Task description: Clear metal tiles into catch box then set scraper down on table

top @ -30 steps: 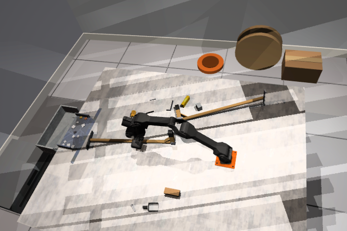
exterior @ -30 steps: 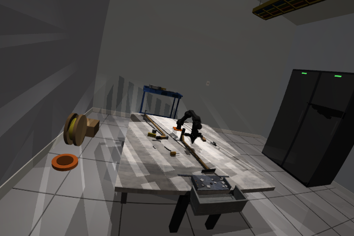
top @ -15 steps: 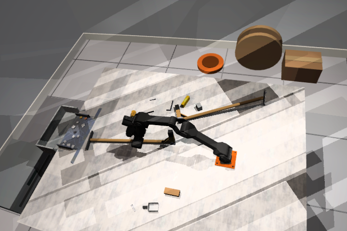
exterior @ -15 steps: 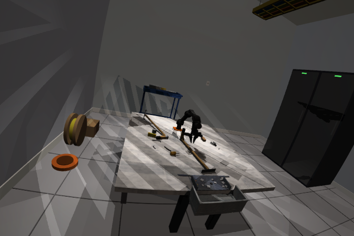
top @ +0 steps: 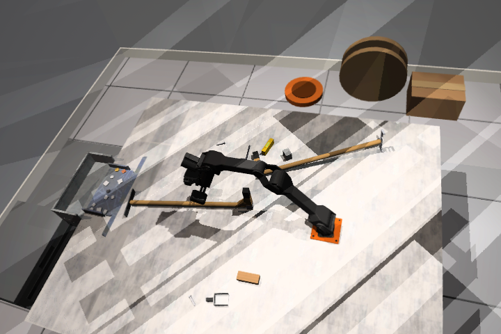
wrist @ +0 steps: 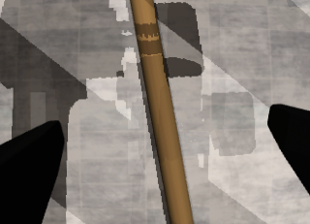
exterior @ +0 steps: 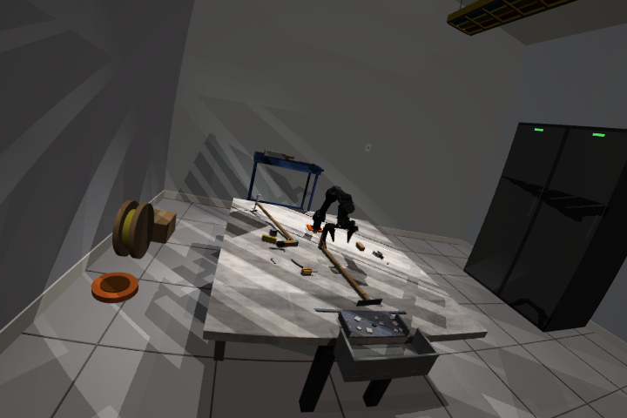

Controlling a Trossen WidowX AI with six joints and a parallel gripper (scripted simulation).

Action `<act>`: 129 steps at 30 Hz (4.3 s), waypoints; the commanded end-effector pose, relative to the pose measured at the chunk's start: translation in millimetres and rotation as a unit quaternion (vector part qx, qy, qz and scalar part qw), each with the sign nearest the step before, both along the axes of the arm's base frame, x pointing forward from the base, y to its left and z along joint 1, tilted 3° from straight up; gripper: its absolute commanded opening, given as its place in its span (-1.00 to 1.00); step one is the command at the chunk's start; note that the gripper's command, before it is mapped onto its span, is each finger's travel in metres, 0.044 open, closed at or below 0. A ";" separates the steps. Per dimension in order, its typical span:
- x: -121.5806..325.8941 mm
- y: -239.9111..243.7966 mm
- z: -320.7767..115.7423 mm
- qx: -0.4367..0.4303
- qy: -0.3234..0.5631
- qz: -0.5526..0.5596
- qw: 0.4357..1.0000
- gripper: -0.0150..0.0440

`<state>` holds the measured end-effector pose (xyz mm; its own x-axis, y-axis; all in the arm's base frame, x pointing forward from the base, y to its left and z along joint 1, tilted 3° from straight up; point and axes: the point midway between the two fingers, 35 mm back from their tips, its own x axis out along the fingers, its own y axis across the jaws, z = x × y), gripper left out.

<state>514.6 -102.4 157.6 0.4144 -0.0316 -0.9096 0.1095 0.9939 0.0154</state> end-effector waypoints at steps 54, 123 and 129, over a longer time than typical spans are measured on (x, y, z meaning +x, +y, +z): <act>-113.8 -18.7 176.1 -0.004 -0.241 -0.025 0.970 1.00; -262.7 20.0 253.5 -0.068 -0.451 -0.012 0.890 1.00; -262.7 20.0 253.5 -0.068 -0.451 -0.012 0.890 1.00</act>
